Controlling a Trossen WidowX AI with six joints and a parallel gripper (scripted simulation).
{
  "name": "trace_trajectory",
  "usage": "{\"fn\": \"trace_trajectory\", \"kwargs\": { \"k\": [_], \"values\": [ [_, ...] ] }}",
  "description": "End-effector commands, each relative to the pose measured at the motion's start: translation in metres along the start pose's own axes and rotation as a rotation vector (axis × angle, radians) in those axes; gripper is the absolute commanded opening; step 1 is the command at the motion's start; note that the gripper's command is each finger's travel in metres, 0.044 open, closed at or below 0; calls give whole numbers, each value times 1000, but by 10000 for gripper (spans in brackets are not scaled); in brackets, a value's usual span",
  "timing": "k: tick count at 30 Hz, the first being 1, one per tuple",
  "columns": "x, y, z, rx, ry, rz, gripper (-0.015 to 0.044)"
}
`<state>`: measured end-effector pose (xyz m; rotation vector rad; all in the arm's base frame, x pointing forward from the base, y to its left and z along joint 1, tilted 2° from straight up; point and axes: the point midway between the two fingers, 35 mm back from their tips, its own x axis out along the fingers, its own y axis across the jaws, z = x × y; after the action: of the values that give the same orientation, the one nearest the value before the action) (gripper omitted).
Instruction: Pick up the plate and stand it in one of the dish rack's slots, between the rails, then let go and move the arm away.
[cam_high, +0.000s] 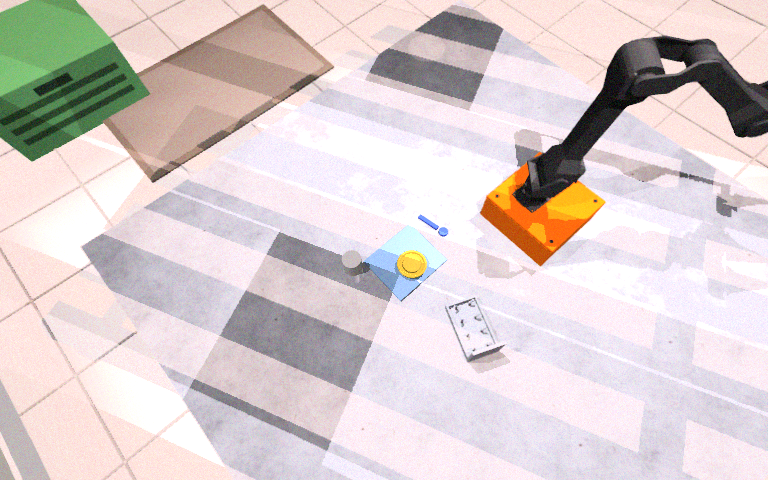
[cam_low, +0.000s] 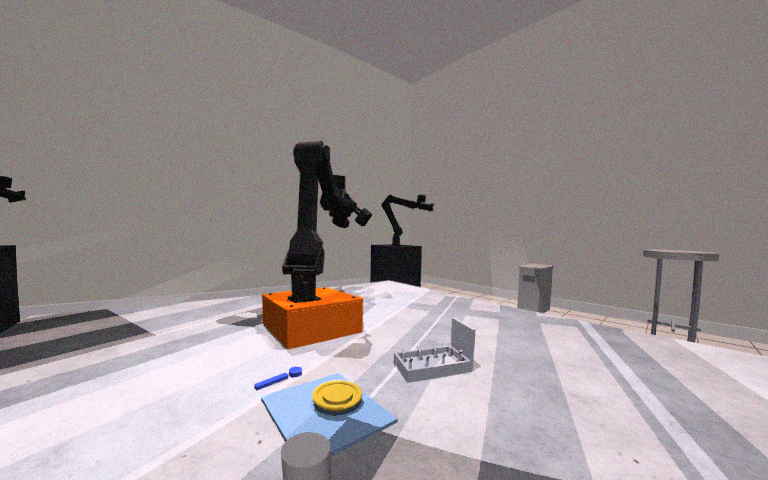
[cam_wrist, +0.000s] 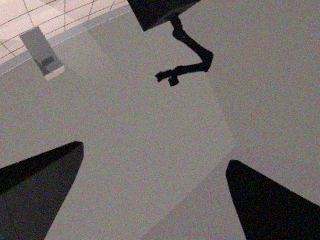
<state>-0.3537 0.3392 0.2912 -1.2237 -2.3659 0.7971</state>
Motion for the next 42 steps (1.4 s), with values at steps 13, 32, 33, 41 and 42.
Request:
{"fn": "trace_trajectory", "kwargs": {
  "k": [13,32,33,41,42],
  "values": [
    [8,104,-60,168,76,239,400],
    [-24,241,-131,469,221,557,400],
    [-28,248,-135,485,232,573,400],
    [-60,299,-166,631,345,674,400],
    [-65,305,-170,650,360,686,400]
  ]
}}
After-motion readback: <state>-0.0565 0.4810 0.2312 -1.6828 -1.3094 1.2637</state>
